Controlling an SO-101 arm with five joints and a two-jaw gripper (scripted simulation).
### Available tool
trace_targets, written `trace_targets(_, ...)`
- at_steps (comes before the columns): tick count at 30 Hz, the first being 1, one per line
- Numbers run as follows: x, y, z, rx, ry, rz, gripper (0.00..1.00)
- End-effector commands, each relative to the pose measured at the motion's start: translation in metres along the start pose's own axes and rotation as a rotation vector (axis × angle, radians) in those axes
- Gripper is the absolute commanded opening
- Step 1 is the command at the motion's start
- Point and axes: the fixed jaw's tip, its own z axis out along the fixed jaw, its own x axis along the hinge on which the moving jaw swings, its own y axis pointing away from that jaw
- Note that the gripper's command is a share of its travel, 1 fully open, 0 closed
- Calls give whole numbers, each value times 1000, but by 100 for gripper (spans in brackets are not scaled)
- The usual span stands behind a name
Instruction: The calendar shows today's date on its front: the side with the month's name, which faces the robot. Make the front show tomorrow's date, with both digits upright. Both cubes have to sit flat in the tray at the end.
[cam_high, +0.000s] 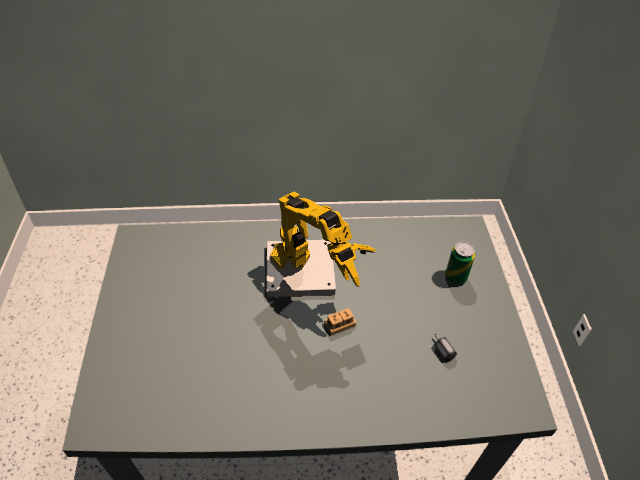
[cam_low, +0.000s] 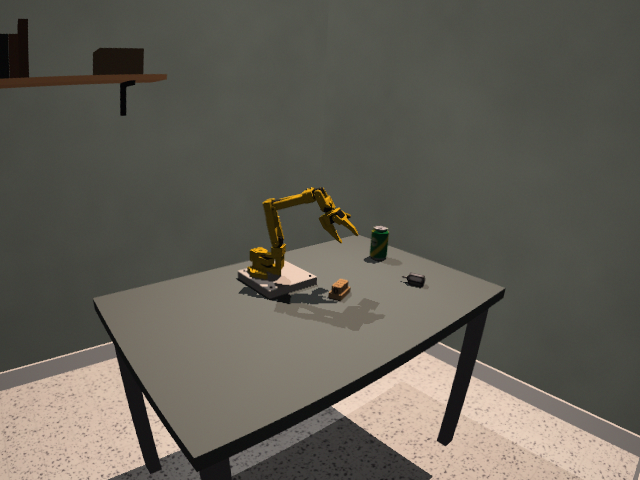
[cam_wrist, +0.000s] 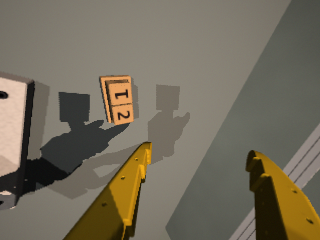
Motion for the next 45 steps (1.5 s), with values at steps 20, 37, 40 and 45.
trace_targets(20,3,23,38,-228,48,8,35)
trace_targets(37,11,61,78,-502,113,7,35)
trace_targets(40,11,61,78,-502,113,7,35)
trace_targets(45,12,63,80,-526,123,21,35)
